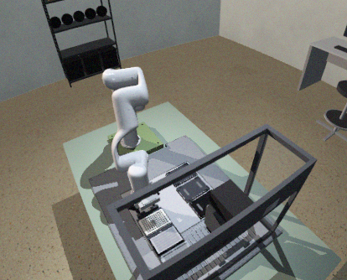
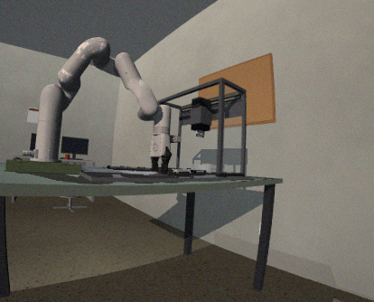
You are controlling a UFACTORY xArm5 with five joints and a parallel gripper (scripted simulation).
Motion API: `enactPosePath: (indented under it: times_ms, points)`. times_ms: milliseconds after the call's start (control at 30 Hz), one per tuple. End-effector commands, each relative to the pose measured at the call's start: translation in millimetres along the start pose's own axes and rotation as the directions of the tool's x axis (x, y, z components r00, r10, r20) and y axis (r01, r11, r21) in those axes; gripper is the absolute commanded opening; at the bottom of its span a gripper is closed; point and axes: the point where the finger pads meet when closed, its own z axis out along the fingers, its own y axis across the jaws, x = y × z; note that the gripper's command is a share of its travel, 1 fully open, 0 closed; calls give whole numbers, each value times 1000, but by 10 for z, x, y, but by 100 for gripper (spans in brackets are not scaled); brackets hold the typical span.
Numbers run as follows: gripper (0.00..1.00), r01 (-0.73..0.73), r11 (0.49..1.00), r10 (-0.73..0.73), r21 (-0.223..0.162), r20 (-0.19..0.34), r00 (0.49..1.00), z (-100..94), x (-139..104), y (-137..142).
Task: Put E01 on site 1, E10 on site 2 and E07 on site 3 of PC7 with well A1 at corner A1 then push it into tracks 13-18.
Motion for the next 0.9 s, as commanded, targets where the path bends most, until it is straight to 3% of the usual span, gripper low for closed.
enactPosePath:
  times_ms: [0,867]
  points:
    - [81,0,1000,0,18,-10,1000,-16,53,5]
    - [81,0,1000,0,18,-10,1000,-19,294,5]
